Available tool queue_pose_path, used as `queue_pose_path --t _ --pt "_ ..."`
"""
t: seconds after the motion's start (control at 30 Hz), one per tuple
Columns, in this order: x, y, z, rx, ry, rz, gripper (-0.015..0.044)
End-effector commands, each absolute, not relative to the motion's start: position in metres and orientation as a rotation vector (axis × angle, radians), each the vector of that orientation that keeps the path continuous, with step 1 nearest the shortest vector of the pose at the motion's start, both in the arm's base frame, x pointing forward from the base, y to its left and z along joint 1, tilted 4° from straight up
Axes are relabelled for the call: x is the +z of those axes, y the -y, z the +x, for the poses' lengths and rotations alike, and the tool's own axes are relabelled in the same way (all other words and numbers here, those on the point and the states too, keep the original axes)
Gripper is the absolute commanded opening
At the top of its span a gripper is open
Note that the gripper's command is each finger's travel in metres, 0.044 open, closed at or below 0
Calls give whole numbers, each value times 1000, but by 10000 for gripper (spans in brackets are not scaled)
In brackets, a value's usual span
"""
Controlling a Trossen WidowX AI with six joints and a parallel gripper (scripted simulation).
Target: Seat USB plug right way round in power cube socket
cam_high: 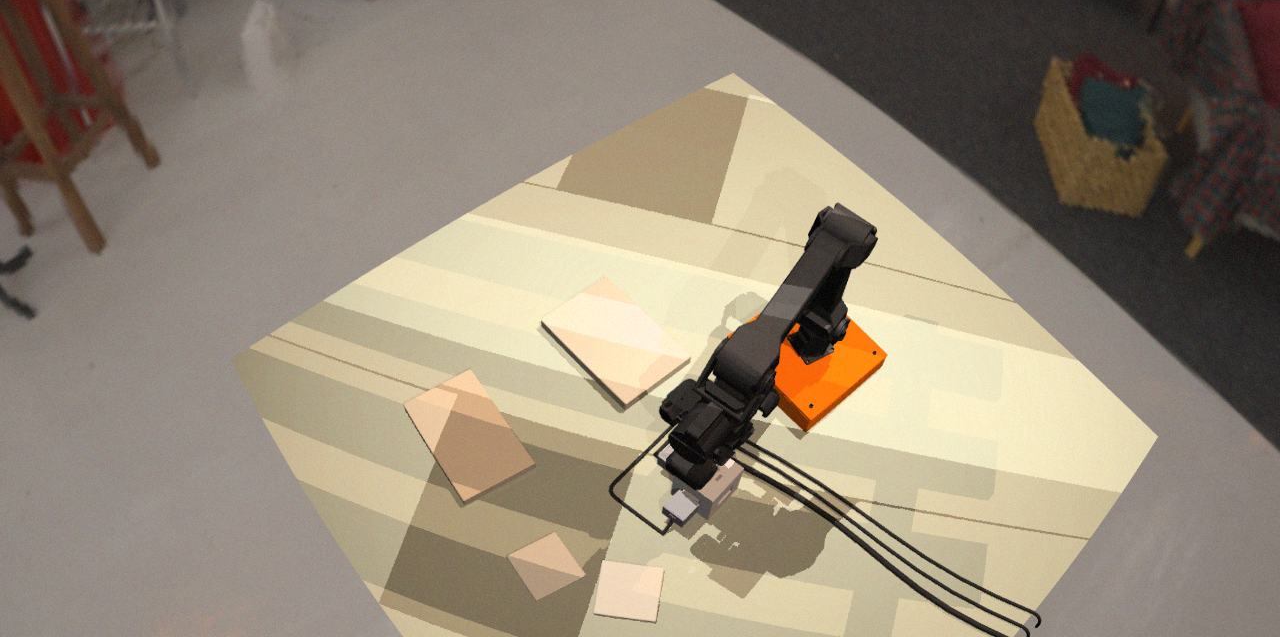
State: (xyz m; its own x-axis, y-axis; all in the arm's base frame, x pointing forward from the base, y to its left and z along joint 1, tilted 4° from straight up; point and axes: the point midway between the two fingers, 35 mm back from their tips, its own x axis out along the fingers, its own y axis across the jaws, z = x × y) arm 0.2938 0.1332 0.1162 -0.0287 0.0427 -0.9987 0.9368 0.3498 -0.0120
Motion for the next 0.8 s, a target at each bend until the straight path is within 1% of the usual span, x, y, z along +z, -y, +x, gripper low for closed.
queue_pose_path --t 0.0,0.37,0.77 --pt "120 -133 295 -927 -1405 964 0" --pt "123 -133 295 -918 -1411 953 0" --pt "122 -133 294 -696 -1496 738 0"
